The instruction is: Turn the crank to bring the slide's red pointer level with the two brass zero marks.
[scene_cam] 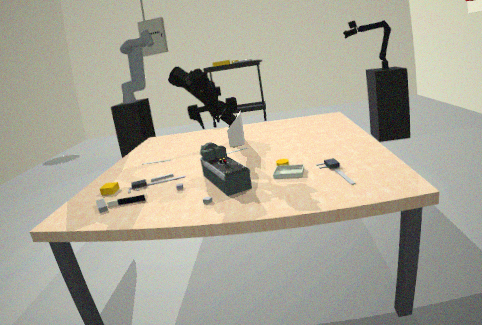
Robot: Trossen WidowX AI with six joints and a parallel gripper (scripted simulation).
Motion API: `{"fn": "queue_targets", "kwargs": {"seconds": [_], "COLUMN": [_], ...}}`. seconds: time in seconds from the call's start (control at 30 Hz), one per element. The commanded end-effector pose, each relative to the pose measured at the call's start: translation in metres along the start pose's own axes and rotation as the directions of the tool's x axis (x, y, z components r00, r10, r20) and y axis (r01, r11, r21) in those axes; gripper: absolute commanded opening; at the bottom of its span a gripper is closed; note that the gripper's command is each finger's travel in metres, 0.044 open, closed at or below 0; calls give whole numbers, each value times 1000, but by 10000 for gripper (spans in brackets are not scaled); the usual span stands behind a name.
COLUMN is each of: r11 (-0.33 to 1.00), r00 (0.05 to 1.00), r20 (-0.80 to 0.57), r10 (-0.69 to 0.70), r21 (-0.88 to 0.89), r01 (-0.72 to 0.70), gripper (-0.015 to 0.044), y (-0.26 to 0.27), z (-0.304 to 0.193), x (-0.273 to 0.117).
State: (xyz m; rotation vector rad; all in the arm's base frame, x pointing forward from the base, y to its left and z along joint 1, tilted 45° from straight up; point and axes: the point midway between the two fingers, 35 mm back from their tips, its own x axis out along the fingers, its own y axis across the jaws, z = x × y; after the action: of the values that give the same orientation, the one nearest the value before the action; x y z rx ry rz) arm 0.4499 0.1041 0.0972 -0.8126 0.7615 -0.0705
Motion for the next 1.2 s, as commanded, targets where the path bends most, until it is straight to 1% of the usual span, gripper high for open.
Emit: {"fn": "queue_targets", "kwargs": {"seconds": [0.0,0.13,0.3,0.37,1.0,1.17], "r11": [996,994,994,994,994,994], "r00": [999,998,998,998,998,998], "r20": [1,0,0,1,1,0], "r10": [-54,-62,-64,-64,-64,-66], "r21": [74,86,85,85,85,93], "r01": [54,62,63,64,64,65], "gripper": [440,440,440,440,440,440], "y": [8,9,7,7,7,8], "z": [12,10,-22,-26,-25,1], "x": [14,21,53,57,56,31]}}
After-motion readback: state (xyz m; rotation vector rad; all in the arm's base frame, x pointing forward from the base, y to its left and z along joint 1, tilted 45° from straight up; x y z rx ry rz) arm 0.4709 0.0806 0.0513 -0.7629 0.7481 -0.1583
